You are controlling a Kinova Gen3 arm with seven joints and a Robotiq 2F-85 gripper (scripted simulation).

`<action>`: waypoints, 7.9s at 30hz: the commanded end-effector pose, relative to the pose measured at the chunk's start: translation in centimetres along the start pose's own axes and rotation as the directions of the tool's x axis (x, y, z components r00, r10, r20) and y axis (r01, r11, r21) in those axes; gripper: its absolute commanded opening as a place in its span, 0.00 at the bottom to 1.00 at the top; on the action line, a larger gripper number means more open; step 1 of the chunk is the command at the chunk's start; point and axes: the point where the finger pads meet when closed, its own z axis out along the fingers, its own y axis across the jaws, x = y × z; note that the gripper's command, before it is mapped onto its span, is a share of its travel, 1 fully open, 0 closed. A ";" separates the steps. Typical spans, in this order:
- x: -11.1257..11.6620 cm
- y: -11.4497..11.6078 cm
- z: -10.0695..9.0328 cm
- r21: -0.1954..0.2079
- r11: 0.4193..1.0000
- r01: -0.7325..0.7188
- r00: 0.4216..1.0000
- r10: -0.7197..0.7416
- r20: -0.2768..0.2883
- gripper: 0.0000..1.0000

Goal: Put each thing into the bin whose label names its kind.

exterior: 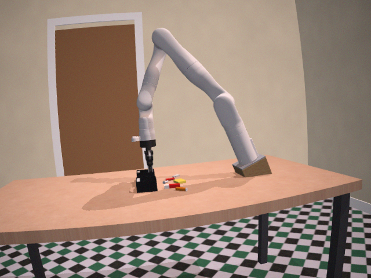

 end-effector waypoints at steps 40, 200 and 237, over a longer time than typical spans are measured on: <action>0.4 -7.2 -4.5 -0.007 1.000 -0.005 1.000 0.005 -0.004 0.09; 1.0 -16.7 -4.4 -0.006 1.000 -0.002 1.000 0.002 -0.001 0.09; 1.1 -16.6 1.5 -0.002 1.000 -0.003 1.000 0.003 -0.005 0.09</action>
